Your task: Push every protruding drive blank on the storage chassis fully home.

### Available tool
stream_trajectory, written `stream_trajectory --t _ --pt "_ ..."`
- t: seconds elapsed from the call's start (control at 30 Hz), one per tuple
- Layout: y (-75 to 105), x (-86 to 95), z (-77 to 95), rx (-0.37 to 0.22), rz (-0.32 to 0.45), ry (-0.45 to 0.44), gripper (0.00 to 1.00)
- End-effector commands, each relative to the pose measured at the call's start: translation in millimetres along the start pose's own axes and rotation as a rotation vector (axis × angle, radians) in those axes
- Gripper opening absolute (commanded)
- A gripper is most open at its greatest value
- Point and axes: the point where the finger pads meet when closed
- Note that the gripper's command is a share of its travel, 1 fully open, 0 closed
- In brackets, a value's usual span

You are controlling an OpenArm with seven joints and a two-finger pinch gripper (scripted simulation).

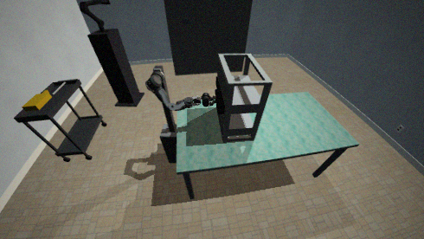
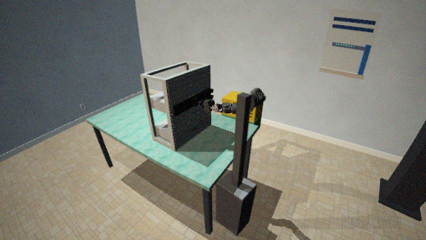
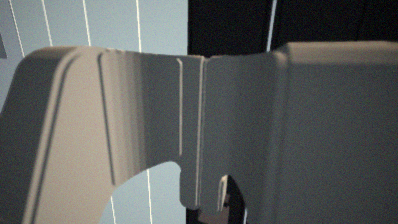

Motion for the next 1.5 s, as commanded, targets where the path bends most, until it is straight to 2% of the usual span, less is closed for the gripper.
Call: stream_trajectory --t 0.0,1.47 --pt "-2.4 11.4 -5.7 0.020 0.031 -0.001 0.00" --pt "-6.2 13.5 -7.2 0.019 0.029 -0.001 0.00"
Point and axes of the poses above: the point where the finger pads meet when closed, its own y axis back along the fingers, its own x axis across the jaws, z = x × y, and after that the axes turned 5 degrees about -y, right-handed
